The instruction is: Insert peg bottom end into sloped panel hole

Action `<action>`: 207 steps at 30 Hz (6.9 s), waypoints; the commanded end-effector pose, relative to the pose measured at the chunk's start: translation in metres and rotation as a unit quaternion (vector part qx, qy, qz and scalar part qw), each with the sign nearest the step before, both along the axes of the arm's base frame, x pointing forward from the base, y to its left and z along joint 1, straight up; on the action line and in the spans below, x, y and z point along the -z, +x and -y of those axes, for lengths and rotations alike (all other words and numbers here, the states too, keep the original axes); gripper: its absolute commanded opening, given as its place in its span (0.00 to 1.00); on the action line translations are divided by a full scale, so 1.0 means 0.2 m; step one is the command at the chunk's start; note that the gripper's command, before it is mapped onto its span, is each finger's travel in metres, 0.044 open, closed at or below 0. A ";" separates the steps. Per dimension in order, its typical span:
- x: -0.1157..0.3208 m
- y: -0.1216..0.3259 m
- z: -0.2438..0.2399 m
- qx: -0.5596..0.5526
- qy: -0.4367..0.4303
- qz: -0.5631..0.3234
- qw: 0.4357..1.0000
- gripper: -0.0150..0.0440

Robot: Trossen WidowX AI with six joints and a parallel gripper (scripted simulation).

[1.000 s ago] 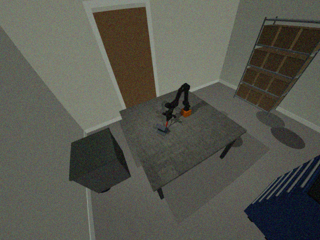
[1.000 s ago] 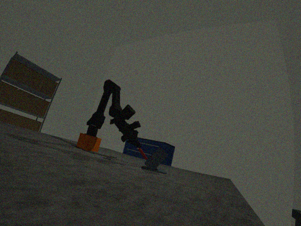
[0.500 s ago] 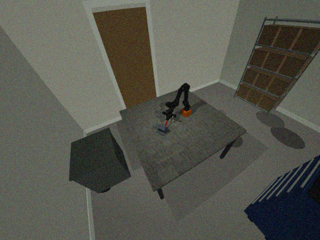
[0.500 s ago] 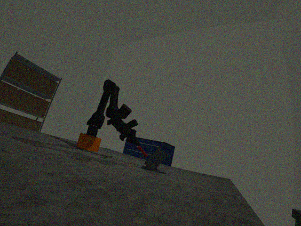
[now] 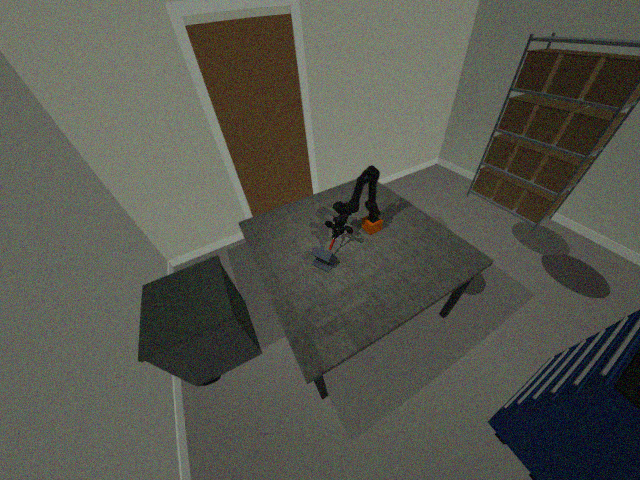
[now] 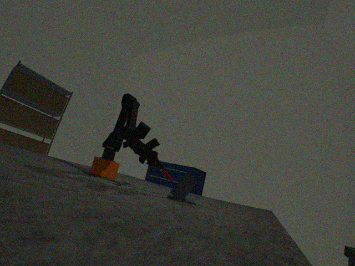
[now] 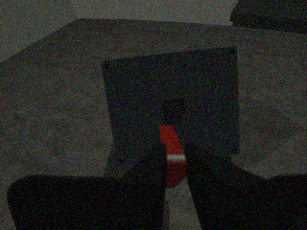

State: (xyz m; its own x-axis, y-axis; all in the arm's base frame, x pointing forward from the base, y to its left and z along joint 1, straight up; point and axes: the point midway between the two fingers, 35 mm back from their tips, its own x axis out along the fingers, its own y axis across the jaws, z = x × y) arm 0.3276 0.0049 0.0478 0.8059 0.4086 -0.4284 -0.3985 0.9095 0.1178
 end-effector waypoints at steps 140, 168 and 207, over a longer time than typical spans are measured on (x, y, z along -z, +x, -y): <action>0.02 0.15 -0.05 -0.009 -0.054 0.048 0.997 0.25; 0.05 0.21 -0.07 -0.009 -0.054 0.048 0.997 0.25; 0.05 0.23 -0.08 -0.011 -0.056 0.051 0.997 0.92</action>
State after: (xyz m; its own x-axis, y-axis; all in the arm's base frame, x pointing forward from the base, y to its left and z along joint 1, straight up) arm 0.3733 0.0215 0.0366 0.8386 0.3818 -0.3886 -0.4240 0.9053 -0.0254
